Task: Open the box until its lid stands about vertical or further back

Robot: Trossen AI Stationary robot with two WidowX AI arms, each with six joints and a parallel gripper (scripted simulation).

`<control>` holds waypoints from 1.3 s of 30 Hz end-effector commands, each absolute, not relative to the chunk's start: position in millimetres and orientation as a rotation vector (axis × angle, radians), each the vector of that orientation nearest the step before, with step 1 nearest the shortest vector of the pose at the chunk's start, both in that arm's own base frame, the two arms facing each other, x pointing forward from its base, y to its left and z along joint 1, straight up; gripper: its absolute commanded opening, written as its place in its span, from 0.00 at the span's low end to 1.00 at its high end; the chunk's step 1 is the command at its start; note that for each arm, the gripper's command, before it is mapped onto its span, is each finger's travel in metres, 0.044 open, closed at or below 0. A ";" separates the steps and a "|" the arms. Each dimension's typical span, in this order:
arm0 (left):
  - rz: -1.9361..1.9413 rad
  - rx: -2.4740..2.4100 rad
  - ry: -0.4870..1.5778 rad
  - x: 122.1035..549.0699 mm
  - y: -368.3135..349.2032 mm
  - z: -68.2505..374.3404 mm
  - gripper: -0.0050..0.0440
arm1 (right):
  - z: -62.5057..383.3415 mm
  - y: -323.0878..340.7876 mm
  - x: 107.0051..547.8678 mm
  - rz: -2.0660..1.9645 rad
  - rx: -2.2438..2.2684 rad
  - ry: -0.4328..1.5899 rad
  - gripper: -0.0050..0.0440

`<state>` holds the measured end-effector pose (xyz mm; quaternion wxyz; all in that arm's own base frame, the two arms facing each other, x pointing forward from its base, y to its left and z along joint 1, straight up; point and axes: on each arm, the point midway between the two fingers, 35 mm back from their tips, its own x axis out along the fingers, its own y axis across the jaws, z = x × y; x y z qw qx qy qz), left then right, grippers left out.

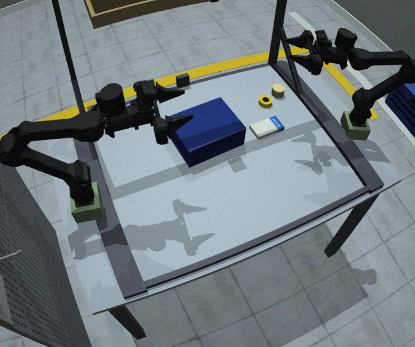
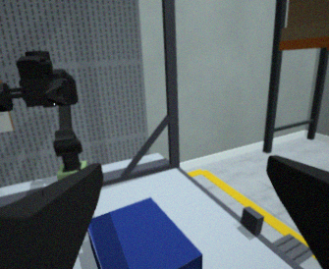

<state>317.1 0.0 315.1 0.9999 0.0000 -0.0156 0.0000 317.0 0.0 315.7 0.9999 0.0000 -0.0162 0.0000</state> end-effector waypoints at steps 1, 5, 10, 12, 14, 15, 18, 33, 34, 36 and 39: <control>0.000 0.000 -0.050 315.7 0.0 322.9 1.00 | 322.9 0.0 315.7 0.000 0.000 -0.050 1.00; 0.000 0.000 -0.050 315.7 0.0 322.9 1.00 | 322.9 0.0 315.7 0.000 0.000 -0.050 1.00; 0.000 0.000 -0.050 315.7 0.0 322.9 1.00 | 322.9 0.0 315.7 0.000 0.000 -0.050 1.00; 0.000 0.000 -0.050 315.7 0.0 322.9 1.00 | 322.9 0.0 315.7 0.000 0.000 -0.050 1.00; 0.000 0.000 -0.050 315.7 0.0 322.9 1.00 | 322.9 0.0 315.7 0.000 0.000 -0.050 1.00; 0.000 0.000 -0.050 315.7 0.0 322.9 1.00 | 322.9 0.0 315.7 0.000 0.000 -0.050 1.00; 0.002 -0.001 -0.040 320.3 0.4 322.0 1.00 | 320.4 0.8 317.1 0.001 0.002 -0.043 0.95; 0.160 -0.043 0.070 438.5 37.6 332.2 1.00 | 224.3 81.0 349.1 0.090 0.089 0.153 0.27; 0.160 -0.043 0.070 438.5 37.6 332.2 1.00 | 224.3 81.0 349.1 0.090 0.089 0.153 0.27; 0.189 -0.049 0.090 462.2 45.6 326.8 1.00 | 206.3 97.2 348.7 0.104 0.094 0.187 0.27; 0.233 -0.058 0.119 497.4 58.3 314.2 1.00 | 179.3 121.1 344.6 0.125 0.095 0.235 0.27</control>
